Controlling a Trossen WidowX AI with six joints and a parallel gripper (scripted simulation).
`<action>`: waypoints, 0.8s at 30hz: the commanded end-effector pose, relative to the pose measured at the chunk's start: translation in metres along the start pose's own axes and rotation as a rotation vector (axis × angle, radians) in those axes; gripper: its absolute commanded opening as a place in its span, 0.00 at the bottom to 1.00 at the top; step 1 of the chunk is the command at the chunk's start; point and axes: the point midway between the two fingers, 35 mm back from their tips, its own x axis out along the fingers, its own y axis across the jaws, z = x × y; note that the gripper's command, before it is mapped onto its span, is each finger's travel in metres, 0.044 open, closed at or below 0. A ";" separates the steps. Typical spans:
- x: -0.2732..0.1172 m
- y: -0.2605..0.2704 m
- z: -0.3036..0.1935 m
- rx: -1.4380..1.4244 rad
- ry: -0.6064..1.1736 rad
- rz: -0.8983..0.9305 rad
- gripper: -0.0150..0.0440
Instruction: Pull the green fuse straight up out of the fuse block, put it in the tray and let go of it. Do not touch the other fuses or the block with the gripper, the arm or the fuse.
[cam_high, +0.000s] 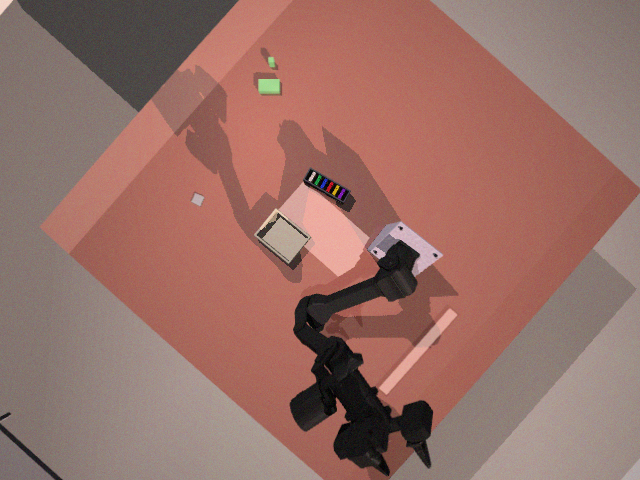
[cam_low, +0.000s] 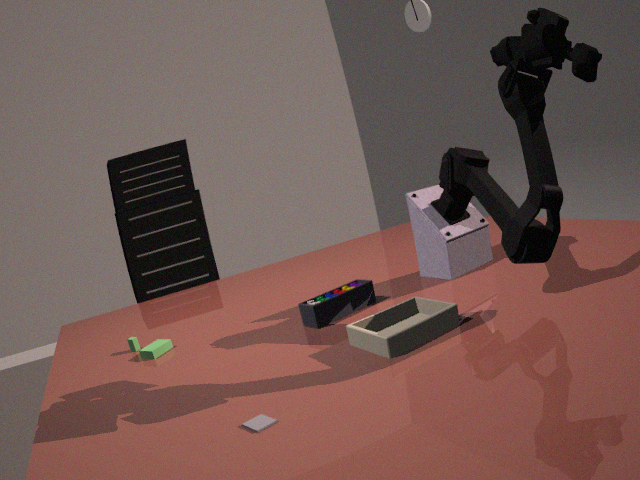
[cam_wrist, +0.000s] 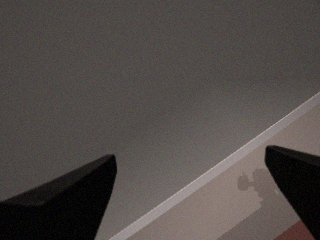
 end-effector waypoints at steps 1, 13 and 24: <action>0.000 0.001 0.001 -0.004 -0.002 0.004 0.89; -0.027 0.142 0.050 -0.417 -0.330 0.470 0.38; -0.143 0.274 0.058 -0.827 -0.810 0.959 0.38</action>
